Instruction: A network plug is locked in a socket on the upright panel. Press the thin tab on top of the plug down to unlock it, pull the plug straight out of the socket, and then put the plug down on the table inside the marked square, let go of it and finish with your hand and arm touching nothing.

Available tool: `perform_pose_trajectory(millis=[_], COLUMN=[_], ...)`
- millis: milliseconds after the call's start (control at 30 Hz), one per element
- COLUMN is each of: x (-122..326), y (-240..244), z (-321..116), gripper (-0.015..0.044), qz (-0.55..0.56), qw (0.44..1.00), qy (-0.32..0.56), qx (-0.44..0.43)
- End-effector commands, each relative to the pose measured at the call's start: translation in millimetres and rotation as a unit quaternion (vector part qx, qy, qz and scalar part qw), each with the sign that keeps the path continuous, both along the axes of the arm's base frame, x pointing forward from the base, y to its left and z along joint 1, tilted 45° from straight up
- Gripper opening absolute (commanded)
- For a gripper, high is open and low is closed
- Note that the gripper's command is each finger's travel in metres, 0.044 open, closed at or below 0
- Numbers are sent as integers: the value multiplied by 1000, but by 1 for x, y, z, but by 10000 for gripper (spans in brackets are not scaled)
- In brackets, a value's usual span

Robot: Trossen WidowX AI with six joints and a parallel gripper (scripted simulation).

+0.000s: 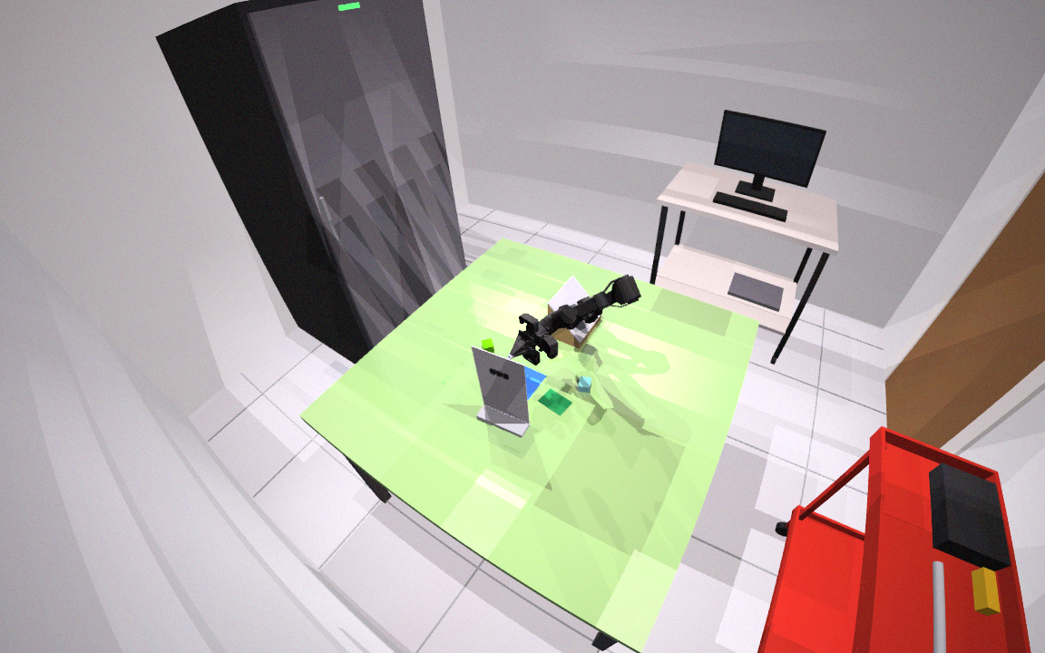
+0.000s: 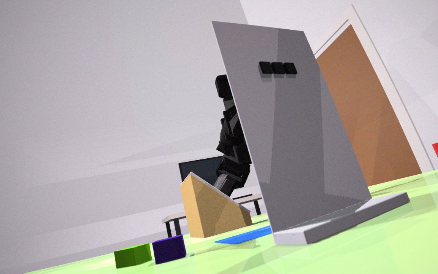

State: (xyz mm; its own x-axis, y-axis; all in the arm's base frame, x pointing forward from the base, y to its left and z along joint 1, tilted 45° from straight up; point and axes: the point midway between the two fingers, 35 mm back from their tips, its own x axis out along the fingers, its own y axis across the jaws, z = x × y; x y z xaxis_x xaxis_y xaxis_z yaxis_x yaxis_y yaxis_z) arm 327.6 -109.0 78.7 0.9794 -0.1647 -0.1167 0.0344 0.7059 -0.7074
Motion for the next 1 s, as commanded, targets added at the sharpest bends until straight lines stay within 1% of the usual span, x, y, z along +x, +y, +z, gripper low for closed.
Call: perform_pose_trajectory(millis=[0, 233, 967], x=[-4, -4, -21], y=[0, -2, -32], z=[0, 0, 32], gripper=[0, 0, 0], qz=[2, 0, 1], qw=[1000, 1000, 1000], qy=[1, 3, -1], qx=[-2, 0, -3])
